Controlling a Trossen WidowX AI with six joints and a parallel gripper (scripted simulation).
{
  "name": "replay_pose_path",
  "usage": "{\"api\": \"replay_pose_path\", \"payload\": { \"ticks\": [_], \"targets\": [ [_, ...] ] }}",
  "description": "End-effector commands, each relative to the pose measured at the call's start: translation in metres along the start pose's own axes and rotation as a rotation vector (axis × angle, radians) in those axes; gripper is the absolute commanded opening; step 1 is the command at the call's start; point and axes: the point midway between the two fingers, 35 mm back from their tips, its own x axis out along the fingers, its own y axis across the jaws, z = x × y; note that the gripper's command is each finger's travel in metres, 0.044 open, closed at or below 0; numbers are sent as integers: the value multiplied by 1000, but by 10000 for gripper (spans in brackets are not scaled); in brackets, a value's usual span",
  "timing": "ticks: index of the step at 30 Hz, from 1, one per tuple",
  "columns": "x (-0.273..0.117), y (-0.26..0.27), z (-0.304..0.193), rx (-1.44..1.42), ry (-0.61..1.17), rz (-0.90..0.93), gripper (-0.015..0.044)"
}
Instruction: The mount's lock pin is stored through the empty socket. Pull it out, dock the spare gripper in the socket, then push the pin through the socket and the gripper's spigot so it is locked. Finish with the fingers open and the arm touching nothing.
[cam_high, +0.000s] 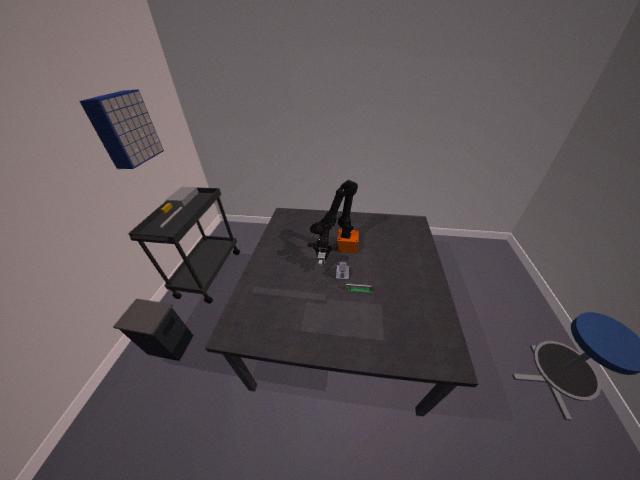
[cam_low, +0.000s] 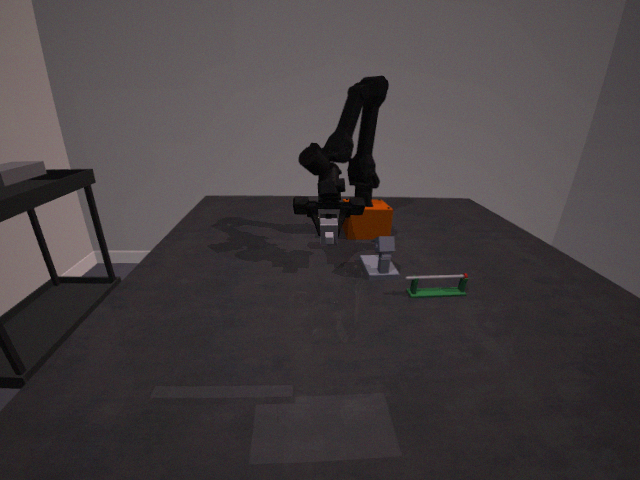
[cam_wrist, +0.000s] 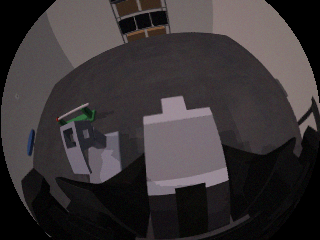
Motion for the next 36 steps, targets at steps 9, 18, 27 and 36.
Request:
{"api": "replay_pose_path", "payload": {
  "ticks": [9,18,27,36],
  "targets": [
    [-24,0,23,-7,-20,-13,0],
    [-38,4,30,-7,-20,-12,0],
    [-34,8,22,-2,-2,-1,0],
    [-30,17,27,23,73,41,0]
  ]
}}
